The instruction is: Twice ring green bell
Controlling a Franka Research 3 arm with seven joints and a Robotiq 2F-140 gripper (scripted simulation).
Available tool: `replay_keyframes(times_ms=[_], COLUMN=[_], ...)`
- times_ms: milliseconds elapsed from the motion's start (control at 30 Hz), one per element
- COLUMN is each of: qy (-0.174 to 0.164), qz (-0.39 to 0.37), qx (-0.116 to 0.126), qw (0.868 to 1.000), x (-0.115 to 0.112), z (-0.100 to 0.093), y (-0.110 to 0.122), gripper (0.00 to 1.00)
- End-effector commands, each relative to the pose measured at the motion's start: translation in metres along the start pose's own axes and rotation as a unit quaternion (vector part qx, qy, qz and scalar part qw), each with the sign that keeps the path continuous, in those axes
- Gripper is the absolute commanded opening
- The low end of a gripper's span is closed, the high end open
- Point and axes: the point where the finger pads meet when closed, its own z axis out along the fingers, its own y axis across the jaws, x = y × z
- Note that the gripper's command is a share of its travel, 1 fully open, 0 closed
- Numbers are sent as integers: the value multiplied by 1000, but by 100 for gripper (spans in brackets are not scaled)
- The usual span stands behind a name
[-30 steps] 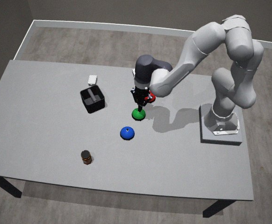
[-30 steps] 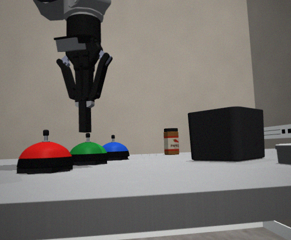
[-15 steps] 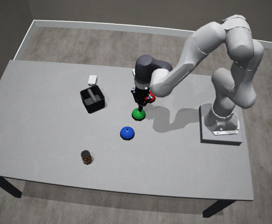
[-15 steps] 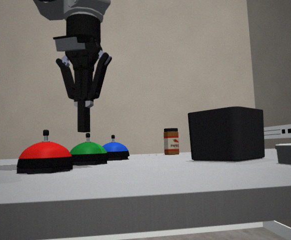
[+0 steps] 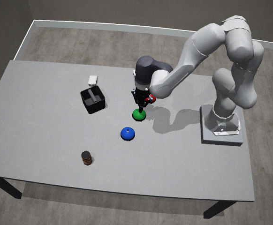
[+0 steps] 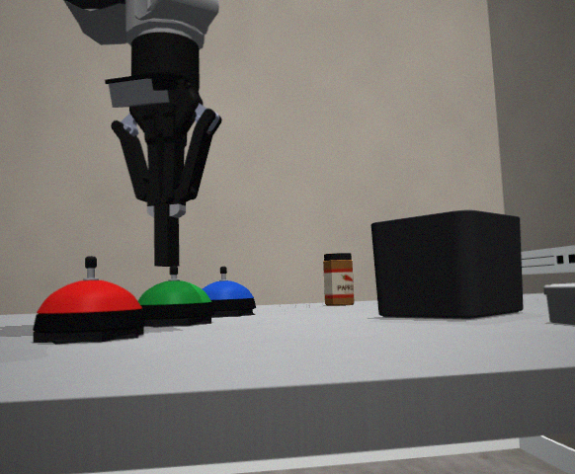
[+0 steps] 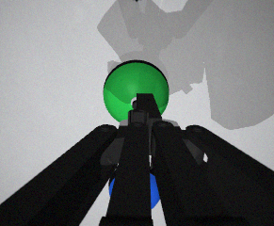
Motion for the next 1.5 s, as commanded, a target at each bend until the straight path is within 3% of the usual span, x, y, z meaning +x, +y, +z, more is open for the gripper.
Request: replay_keyframes(times_ms=[0,333,800,1467], qy=[-1,-1,-1,-1], qz=[-5,-5,-5,-5], qx=[2,2,2,2], qw=[1000,1000,1000,1000], x=[-1,0,0,0], z=[2,-3,-68,-74], y=[0,0,0,0], gripper=[10,10,10,10])
